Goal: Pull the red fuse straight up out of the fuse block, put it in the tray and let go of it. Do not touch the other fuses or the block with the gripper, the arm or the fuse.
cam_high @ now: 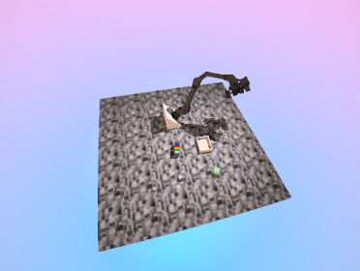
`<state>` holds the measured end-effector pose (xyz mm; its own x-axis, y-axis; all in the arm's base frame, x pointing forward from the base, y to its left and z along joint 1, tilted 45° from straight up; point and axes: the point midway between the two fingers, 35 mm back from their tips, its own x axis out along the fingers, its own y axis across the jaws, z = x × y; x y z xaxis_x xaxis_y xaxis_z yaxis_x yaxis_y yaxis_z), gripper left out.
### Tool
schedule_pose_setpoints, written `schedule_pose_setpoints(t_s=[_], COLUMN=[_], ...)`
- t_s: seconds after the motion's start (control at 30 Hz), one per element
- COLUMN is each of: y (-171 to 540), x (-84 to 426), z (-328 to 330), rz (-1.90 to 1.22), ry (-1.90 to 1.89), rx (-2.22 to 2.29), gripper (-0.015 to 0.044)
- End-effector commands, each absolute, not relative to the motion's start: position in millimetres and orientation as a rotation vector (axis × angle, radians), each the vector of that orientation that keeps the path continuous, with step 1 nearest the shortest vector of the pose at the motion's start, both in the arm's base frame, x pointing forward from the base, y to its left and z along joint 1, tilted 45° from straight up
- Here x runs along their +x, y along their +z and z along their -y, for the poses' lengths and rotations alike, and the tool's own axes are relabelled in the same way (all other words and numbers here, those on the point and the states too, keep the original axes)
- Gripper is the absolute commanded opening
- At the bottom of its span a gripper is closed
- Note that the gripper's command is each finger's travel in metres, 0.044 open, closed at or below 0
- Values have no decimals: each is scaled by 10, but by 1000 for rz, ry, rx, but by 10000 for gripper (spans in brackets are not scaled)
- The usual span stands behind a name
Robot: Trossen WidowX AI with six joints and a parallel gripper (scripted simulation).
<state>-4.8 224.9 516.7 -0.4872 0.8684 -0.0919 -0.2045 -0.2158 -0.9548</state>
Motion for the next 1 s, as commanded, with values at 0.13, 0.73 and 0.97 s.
schedule_pose_setpoints(t_s=[0.13,0.73,0.97], y=[5045,3665,2761], x=[204,2180,2980], z=[-2366,-2600,-2168], rz=[1084,-259,-867], ry=[1806,1578,1218], rx=[-842,-418,31], gripper=[62,62,62])
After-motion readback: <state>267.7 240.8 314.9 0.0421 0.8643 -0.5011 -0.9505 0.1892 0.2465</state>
